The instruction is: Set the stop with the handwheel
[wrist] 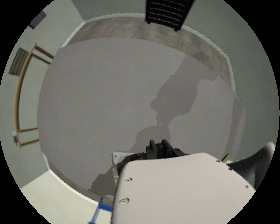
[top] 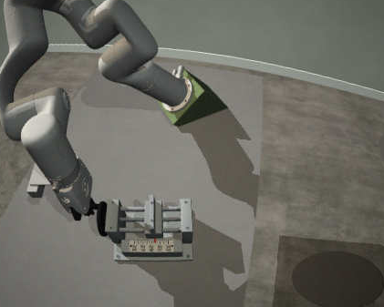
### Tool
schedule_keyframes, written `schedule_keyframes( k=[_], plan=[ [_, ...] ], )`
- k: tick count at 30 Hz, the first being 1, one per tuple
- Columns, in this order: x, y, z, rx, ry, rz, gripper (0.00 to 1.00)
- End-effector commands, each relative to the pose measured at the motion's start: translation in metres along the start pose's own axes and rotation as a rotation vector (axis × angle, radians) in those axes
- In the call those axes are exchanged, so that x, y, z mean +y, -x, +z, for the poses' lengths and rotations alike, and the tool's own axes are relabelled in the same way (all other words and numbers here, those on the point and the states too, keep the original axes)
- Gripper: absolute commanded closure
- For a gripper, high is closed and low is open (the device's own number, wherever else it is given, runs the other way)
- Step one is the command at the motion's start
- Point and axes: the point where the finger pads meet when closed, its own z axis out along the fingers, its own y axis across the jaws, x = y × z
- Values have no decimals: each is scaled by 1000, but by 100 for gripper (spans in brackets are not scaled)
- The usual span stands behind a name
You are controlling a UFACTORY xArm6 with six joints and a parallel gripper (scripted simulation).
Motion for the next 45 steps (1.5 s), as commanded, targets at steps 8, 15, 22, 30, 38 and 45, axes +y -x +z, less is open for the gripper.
schedule_keyframes(
  k=[8, 15, 22, 30, 38, 45],
  plan=[
    [-17, 0, -11, -1, -9, 2, 94],
    [-28, -1, -12, -1, -9, 2, 94],
    [-37, -1, -10, -1, -9, 2, 94],
    [-43, -1, -6, -1, -9, 2, 94],
    [-50, -1, 0, -1, -9, 2, 94],
    [-52, -1, 5, -1, -9, 2, 94]
  ],
)
